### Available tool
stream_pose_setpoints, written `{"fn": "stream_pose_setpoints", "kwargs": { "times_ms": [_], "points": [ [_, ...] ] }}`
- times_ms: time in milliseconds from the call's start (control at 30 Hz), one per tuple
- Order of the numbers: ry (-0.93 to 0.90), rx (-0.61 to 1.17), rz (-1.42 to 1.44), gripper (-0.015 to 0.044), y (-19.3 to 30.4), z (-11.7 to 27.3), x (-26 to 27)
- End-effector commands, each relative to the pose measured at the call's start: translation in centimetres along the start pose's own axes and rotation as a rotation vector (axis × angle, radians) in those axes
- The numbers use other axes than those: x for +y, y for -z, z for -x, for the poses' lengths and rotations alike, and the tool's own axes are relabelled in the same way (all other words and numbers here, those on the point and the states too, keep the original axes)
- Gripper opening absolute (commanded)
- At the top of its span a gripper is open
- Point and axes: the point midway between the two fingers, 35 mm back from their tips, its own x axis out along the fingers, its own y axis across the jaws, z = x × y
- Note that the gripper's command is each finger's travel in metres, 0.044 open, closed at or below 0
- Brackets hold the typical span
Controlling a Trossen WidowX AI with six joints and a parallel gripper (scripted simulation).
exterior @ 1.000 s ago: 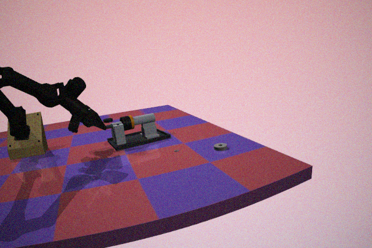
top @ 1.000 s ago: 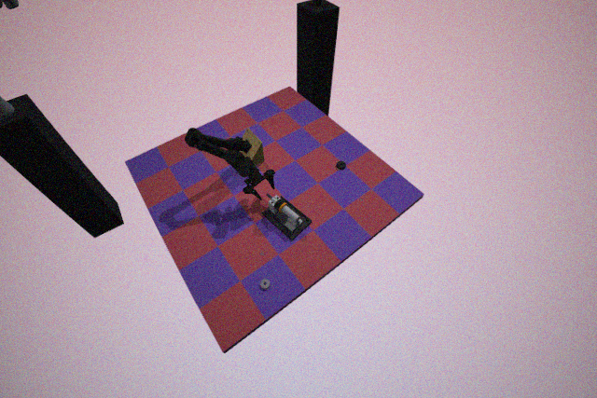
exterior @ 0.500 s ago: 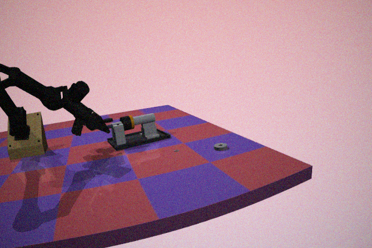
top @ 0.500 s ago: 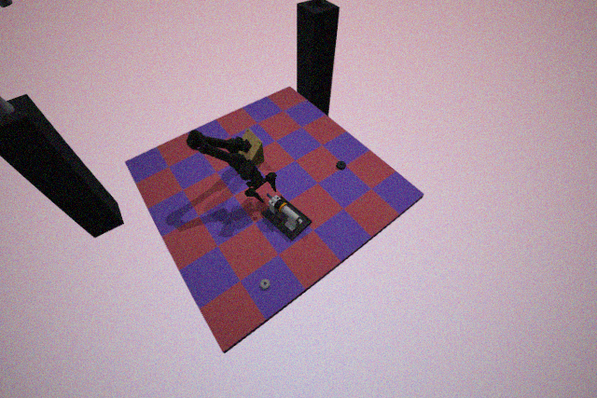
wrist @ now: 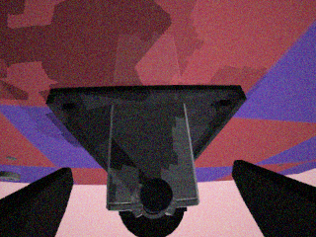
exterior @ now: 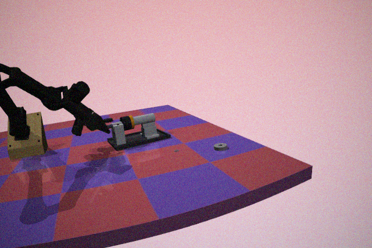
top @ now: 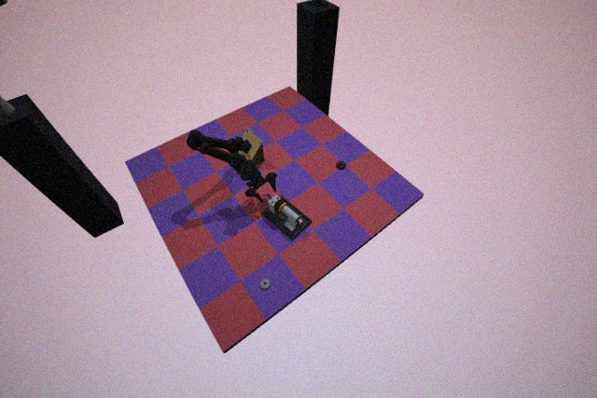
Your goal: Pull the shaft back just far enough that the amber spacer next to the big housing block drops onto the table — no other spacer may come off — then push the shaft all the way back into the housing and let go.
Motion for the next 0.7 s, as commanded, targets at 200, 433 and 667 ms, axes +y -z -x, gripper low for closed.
{"fn": "stream_pose_setpoints", "kwargs": {
  "times_ms": [200, 433, 667],
  "points": [
    [0.002, 0.003, 0.005, 0.0440, 0.07, -0.06, 0.01],
    [0.002, 0.003, 0.005, 0.0440, 0.07, -0.06, 0.01],
    [0.002, 0.003, 0.005, 0.0440, 0.09, -0.55, 0.02]
  ]
}}
